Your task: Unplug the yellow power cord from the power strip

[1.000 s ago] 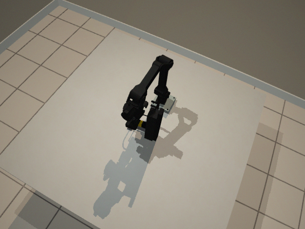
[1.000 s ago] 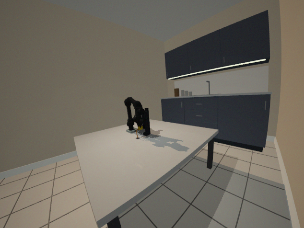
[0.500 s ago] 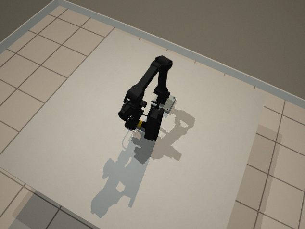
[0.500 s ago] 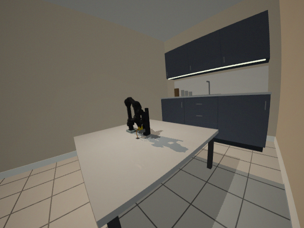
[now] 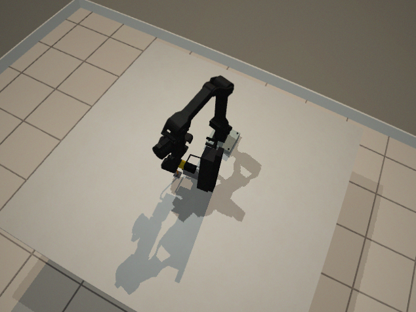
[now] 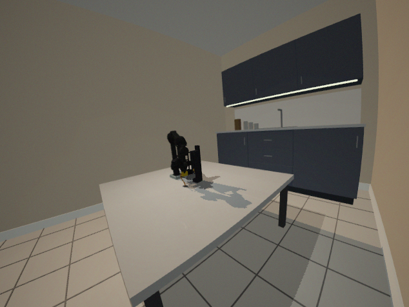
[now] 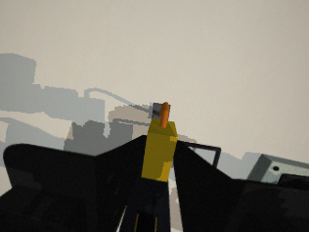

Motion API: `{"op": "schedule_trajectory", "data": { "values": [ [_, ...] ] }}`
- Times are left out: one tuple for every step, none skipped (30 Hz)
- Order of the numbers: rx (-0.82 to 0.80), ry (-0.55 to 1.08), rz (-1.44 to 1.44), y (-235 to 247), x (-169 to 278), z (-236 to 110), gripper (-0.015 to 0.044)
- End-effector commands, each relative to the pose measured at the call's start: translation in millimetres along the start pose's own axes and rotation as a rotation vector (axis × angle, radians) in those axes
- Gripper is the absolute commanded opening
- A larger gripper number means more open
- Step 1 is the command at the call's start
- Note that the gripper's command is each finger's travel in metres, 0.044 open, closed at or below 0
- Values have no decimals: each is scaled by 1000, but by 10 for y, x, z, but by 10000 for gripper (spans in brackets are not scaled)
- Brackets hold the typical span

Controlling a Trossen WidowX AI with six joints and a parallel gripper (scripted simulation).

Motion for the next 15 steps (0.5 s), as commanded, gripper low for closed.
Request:
{"op": "schedule_trajectory", "data": {
  "values": [
    [-9, -10, -1, -15, 55, 4, 131],
    [-9, -10, -1, -15, 55, 4, 158],
    [-9, -10, -1, -15, 55, 4, 184],
    [-9, -10, -1, -15, 55, 4, 210],
    [-9, -10, -1, -15, 55, 4, 236],
    [-9, -10, -1, -15, 55, 4, 263],
    [-9, -10, -1, -15, 55, 4, 289],
    [-9, -10, -1, -15, 55, 4, 315],
    [-9, -10, -1, -15, 55, 4, 341],
    [-9, -10, -1, -8, 32, -2, 367],
    [-9, -11, -1, 3, -8, -12, 394],
    [-9, -11, -1, 18, -68, -27, 420],
    [-9, -12, -1, 38, -154, -47, 440],
    [-10, -13, -1, 55, -246, -68, 440],
    [-10, -14, -1, 70, -347, -90, 440]
  ]
}}
Point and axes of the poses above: the point midway between the two fingers, 35 mm back from their tips, its own z axis out along the fingers, its own y axis across the jaws, x = y × z, the point moved 4 cm from there along -z, back along the fingers, and after that the axes turned 10 degrees about z, right-handed, at the moved point
